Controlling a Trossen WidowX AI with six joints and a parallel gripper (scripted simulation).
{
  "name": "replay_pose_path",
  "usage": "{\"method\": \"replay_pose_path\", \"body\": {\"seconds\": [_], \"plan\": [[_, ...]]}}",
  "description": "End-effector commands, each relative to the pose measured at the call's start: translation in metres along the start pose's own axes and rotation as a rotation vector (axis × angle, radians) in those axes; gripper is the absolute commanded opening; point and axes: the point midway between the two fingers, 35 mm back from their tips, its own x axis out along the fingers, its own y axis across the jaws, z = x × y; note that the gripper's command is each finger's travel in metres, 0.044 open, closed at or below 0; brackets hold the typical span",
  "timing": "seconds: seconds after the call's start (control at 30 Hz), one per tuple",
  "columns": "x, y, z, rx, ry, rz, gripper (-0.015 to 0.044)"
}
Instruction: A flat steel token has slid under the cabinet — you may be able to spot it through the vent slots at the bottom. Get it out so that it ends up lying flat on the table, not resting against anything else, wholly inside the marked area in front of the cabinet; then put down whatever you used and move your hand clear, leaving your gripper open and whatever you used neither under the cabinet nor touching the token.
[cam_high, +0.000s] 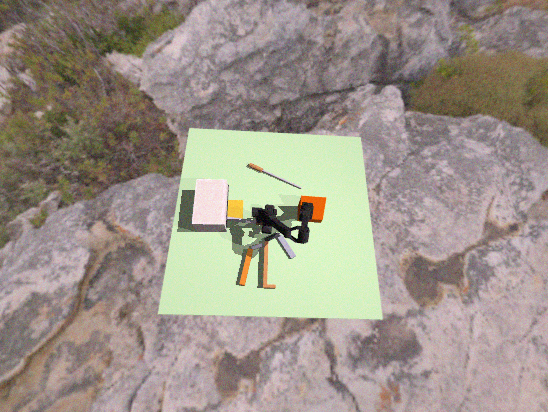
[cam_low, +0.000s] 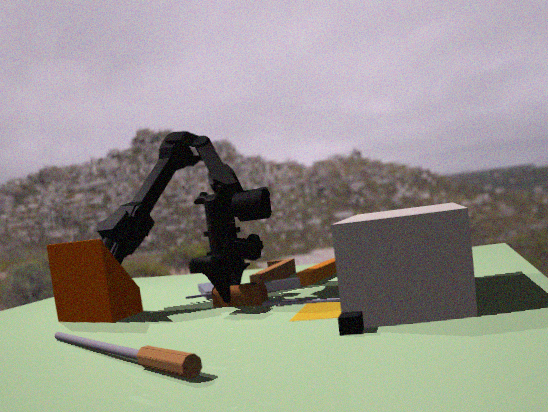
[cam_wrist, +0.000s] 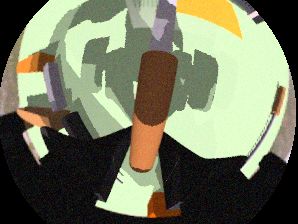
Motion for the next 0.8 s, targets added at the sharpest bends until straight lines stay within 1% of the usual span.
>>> {"method": "replay_pose_path", "body": {"seconds": [0.0, 0.63, 0.77], "plan": [[0.001, -0.001, -0.008, 0.009, 0.005, -0.001, 0.0], [0.001, 0.001, -0.03, 0.01, 0.006, -0.001, 0.0], [0.0, 0.003, -0.025, 0.003, 0.001, 0.0, 0.0]]}}
